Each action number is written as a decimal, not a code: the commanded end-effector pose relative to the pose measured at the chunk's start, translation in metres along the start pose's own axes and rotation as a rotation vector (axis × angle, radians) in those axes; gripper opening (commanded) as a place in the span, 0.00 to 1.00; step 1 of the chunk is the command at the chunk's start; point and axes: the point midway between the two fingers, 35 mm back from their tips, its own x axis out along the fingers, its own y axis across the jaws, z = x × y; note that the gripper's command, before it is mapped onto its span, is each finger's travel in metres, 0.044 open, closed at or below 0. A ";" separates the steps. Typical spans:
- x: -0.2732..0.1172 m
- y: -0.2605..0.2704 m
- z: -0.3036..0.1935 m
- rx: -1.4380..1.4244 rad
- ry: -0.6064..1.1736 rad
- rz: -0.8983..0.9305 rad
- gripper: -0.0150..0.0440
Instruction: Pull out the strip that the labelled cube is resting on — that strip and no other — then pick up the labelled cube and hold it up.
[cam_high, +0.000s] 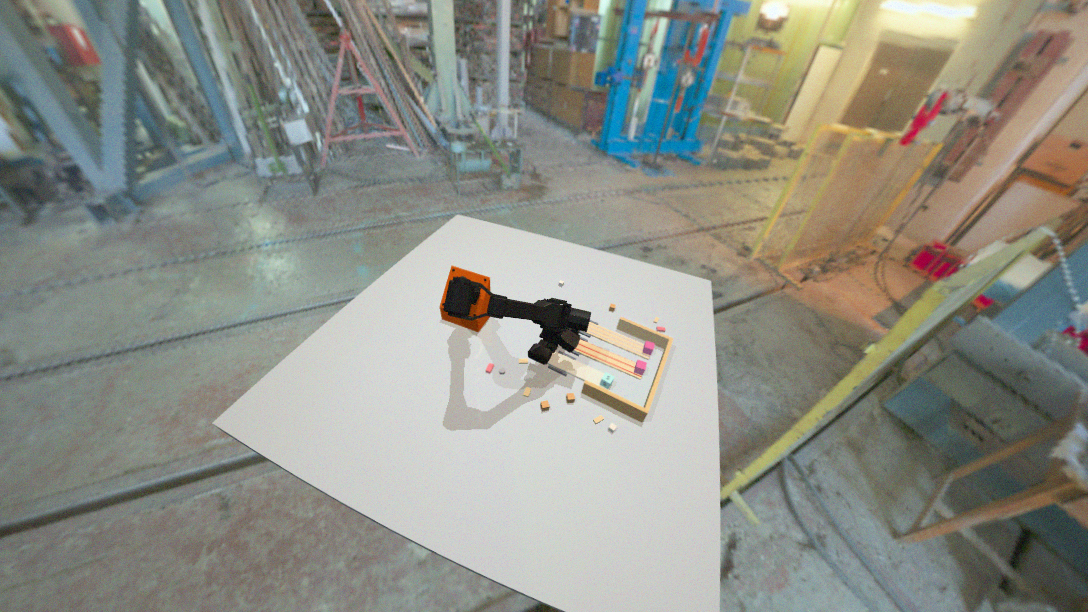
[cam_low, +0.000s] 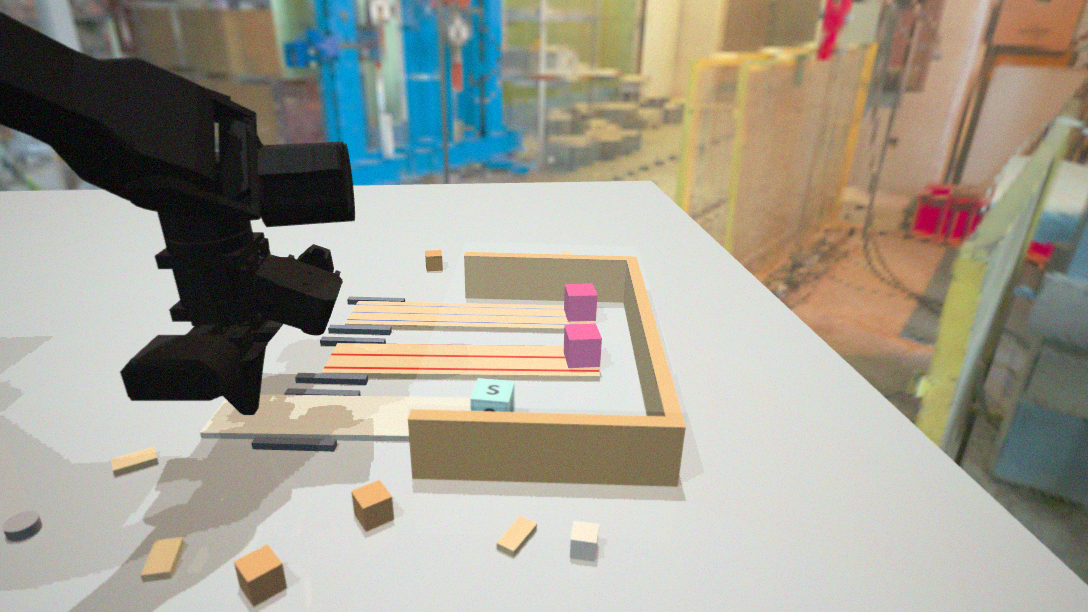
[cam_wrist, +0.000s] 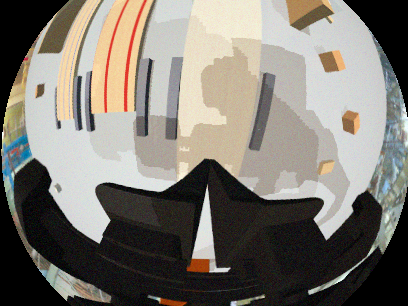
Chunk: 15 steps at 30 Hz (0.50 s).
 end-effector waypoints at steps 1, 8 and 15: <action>0.005 0.000 -0.015 -0.012 0.023 -0.004 0.25; 0.004 0.001 -0.025 -0.013 0.023 -0.004 0.25; 0.004 0.001 -0.035 -0.013 0.024 -0.004 0.25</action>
